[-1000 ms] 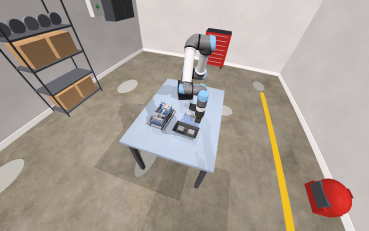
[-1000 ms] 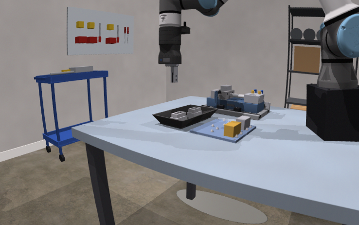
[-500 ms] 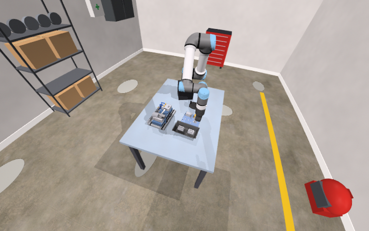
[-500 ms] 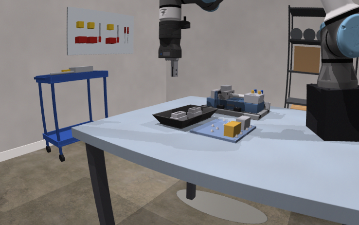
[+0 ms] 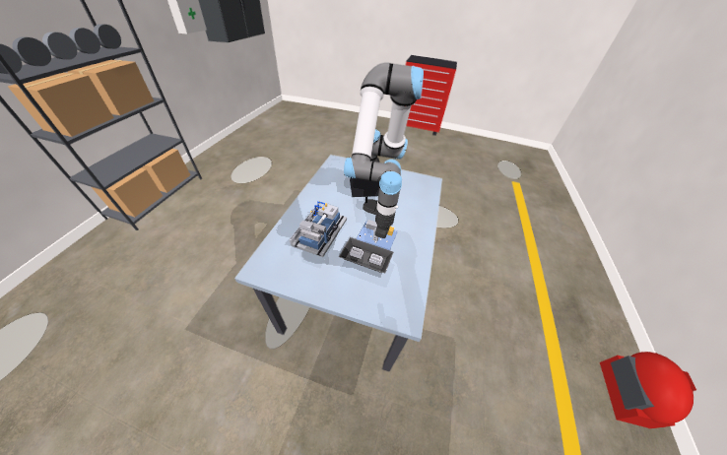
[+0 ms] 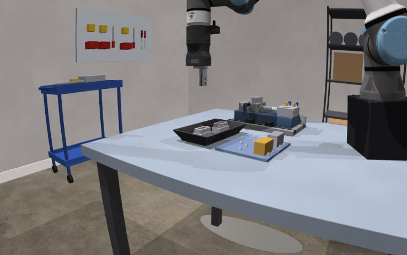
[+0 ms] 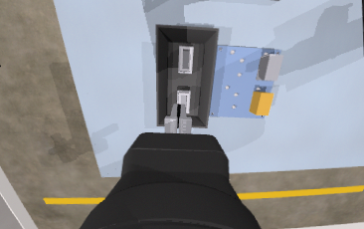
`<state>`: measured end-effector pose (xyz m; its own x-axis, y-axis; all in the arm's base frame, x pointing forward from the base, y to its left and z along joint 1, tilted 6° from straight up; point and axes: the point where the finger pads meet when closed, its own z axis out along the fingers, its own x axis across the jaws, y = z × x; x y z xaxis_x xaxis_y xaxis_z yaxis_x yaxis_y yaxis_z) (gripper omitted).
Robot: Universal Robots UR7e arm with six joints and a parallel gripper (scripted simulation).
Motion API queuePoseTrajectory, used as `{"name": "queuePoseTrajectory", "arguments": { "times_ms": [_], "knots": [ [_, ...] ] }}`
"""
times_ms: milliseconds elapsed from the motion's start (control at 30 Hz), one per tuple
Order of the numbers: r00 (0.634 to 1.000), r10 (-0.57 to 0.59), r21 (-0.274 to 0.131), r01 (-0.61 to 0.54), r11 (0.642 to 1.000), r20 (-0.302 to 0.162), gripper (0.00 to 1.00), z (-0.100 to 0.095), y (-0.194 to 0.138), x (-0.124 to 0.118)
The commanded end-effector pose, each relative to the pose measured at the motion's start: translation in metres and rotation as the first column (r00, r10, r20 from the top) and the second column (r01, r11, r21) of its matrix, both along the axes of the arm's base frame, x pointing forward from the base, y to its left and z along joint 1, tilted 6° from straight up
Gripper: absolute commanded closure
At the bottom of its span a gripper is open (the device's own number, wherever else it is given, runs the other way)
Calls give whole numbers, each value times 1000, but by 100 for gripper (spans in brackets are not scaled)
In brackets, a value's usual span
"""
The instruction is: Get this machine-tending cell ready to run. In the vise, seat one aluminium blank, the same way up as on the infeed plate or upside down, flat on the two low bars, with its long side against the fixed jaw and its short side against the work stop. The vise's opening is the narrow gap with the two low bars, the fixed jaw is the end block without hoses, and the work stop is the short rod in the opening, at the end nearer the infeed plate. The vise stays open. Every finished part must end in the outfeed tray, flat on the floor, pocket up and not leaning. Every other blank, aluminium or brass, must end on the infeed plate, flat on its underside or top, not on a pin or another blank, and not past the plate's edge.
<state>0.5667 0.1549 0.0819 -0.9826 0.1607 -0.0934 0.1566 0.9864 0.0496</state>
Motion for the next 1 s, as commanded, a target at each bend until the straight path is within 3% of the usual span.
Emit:
{"name": "queuePoseTrajectory", "arguments": {
  "times_ms": [0,33,167,533,767,967],
  "knots": [
    [1000,-1,0,1,1000,1,100,-1,-42,1],
    [1000,-1,0,1,1000,1,100,-1,-42,1],
    [1000,-1,0,1,1000,0,100,-4,-101,-4],
    [1000,-1,1,1,1000,2,100,-11,-221,-37],
    [1000,-1,1,1,1000,4,100,-13,-248,-49],
    [1000,-1,1,1,1000,4,100,-13,-253,-51]
  ]
}}
